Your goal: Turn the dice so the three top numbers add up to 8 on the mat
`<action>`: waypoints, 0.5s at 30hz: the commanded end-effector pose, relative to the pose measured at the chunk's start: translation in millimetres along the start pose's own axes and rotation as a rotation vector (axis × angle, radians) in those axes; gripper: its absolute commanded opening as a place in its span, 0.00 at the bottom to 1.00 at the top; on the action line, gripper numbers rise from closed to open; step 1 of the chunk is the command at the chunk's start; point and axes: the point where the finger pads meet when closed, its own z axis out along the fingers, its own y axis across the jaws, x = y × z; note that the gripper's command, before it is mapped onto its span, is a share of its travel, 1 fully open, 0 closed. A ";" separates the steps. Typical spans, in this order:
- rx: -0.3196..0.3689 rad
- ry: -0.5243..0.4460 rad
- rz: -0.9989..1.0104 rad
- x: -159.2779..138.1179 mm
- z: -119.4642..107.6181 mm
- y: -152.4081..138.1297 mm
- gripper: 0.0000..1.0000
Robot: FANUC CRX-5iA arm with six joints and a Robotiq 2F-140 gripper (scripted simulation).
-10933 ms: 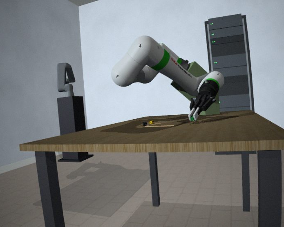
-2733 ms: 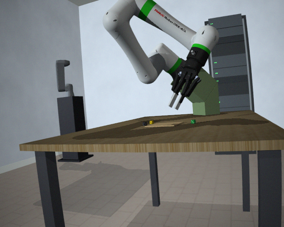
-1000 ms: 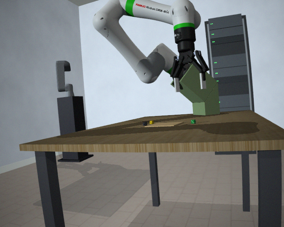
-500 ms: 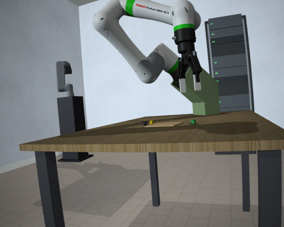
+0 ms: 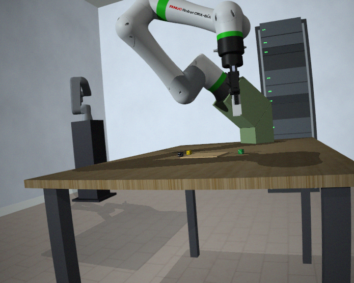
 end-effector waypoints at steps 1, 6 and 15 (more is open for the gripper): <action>-0.012 -0.006 0.160 0.3 1.4 -0.1 1.00; -0.012 -0.005 0.324 0.4 3.1 -0.4 1.00; -0.013 -0.004 0.578 0.6 5.8 -0.8 1.00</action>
